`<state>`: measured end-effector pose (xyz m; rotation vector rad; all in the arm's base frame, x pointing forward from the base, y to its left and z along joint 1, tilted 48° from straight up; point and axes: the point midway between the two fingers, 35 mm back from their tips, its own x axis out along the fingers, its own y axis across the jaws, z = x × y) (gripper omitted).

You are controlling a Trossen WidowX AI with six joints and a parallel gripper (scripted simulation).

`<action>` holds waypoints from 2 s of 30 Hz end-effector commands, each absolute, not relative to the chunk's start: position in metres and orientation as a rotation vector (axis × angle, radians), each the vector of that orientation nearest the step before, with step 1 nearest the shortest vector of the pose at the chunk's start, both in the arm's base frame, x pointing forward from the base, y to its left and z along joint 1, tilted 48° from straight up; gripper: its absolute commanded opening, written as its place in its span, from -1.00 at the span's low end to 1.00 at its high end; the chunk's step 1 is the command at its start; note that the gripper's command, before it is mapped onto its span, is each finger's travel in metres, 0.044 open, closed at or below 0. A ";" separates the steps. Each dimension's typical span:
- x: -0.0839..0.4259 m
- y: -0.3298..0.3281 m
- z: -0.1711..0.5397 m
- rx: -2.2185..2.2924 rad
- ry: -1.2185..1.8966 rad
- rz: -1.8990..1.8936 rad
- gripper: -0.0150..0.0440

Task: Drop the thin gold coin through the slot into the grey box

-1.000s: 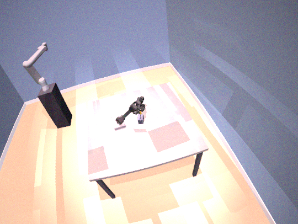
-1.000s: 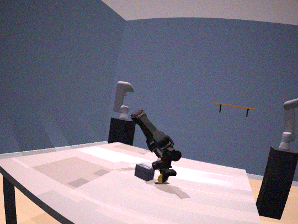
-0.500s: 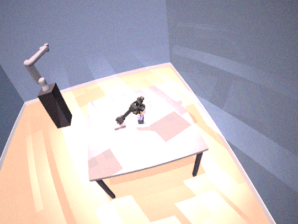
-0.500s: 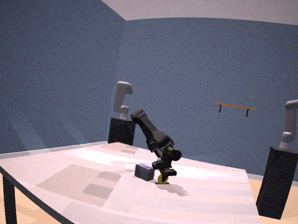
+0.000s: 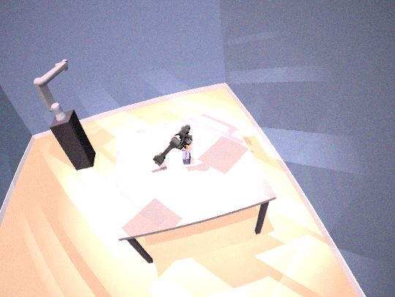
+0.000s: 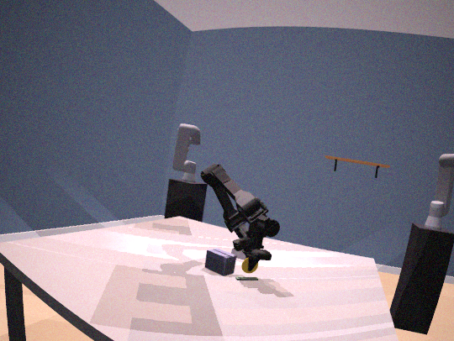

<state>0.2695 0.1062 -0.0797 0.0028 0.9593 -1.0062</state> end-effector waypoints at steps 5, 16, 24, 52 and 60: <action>0.267 0.121 -0.067 0.011 0.964 -1.015 -0.49; 0.260 0.139 -0.048 0.010 0.968 -1.030 -0.49; 0.254 0.150 -0.034 0.008 0.968 -1.042 -0.49; 0.257 0.153 -0.035 0.721 0.452 -1.391 -0.49; 0.258 0.154 -0.035 0.818 0.371 -1.427 -0.49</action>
